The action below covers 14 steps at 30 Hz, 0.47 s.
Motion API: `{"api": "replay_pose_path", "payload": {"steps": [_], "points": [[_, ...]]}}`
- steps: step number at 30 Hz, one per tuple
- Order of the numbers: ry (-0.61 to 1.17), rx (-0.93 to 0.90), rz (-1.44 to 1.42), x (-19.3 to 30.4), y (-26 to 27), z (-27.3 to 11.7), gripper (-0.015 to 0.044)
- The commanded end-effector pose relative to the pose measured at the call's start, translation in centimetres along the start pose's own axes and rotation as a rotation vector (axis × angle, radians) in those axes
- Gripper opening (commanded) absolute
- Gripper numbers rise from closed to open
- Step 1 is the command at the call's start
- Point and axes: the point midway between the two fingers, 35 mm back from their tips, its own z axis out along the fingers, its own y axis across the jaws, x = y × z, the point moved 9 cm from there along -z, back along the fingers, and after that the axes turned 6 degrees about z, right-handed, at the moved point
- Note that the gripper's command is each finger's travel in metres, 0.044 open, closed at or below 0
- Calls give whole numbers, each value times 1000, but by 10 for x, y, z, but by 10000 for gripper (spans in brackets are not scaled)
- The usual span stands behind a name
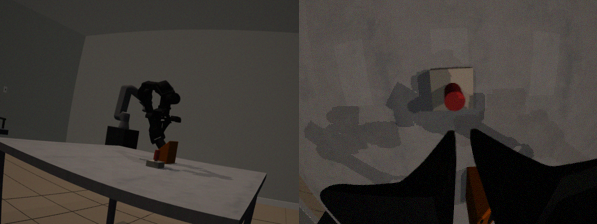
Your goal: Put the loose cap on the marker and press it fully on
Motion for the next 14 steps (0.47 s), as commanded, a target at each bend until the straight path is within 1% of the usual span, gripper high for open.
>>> {"api": "replay_pose_path", "payload": {"steps": [1,12,13,14], "points": [[3,-4,6,-1,-1,-3,131],[3,-4,6,-1,-1,-3,420],[3,-4,6,-1,-1,-3,440],[3,-4,6,-1,-1,-3,440]]}}
